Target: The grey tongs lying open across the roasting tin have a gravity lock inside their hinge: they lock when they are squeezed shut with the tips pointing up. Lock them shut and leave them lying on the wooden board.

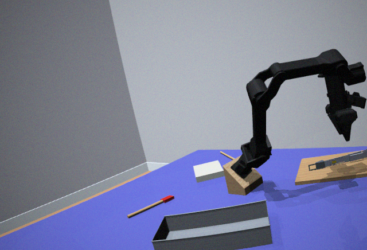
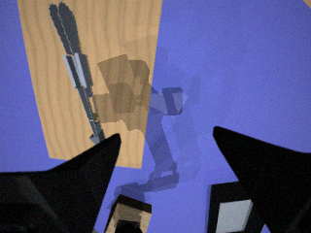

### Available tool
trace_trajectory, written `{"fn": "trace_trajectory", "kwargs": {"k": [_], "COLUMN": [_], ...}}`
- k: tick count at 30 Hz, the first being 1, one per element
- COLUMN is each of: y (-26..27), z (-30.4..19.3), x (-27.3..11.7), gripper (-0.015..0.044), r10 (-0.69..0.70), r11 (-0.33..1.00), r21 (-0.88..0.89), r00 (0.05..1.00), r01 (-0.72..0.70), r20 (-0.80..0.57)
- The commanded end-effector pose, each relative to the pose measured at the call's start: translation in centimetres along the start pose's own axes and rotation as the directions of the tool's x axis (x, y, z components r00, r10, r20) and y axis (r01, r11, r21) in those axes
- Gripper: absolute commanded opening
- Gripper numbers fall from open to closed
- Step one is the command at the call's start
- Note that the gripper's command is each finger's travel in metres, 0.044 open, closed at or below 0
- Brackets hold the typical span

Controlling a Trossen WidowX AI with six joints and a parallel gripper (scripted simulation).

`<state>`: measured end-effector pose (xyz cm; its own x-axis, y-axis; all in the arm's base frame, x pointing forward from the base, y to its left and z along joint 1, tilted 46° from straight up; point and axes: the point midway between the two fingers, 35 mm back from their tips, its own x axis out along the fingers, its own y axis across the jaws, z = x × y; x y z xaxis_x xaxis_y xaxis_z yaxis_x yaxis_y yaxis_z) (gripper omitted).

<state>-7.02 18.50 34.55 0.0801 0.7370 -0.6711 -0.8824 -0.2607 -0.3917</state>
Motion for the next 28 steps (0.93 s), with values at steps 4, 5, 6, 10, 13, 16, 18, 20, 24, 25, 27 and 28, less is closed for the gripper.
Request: {"fn": "trace_trajectory", "kwargs": {"k": [4,5,6,10,13,16,18,20,24,25,27,28], "y": [-0.9,-0.9,-1.0,-1.4,-1.4,-1.4,-1.4,-1.4,-1.4,-1.4,-1.4,-1.4], "z": [-0.9,-0.9,-0.8,-0.8,-0.8,-0.8,-0.8,-0.8,-0.8,-0.8,-0.8,-0.8], "x": [-1.1,-1.5,-2.0,-4.6,-4.6,-4.6,-4.6,-4.6,-4.6,-4.6,-4.6,-4.6], "gripper": [0.044,0.044,0.044,0.044,0.044,0.044,0.044,0.044,0.044,0.044,0.044,0.044], "r10": [0.013,0.026,0.042,0.119,0.119,0.119,0.119,0.119,0.119,0.119,0.119,0.119], "r11": [1.0,0.999,0.999,0.993,0.993,0.993,0.993,0.993,0.993,0.993,0.993,0.993], "r21": [-0.021,-0.023,-0.025,-0.038,-0.038,-0.038,-0.038,-0.038,-0.038,-0.038,-0.038,-0.038], "r00": [1.0,1.0,0.999,0.984,0.984,0.984,0.984,0.984,0.984,0.984,0.984,0.984], "r01": [-0.013,-0.026,-0.041,-0.115,-0.115,-0.115,-0.115,-0.115,-0.115,-0.115,-0.115,-0.115], "r20": [-0.008,0.01,0.032,0.133,0.133,0.133,0.133,0.133,0.133,0.133,0.133,0.133]}}
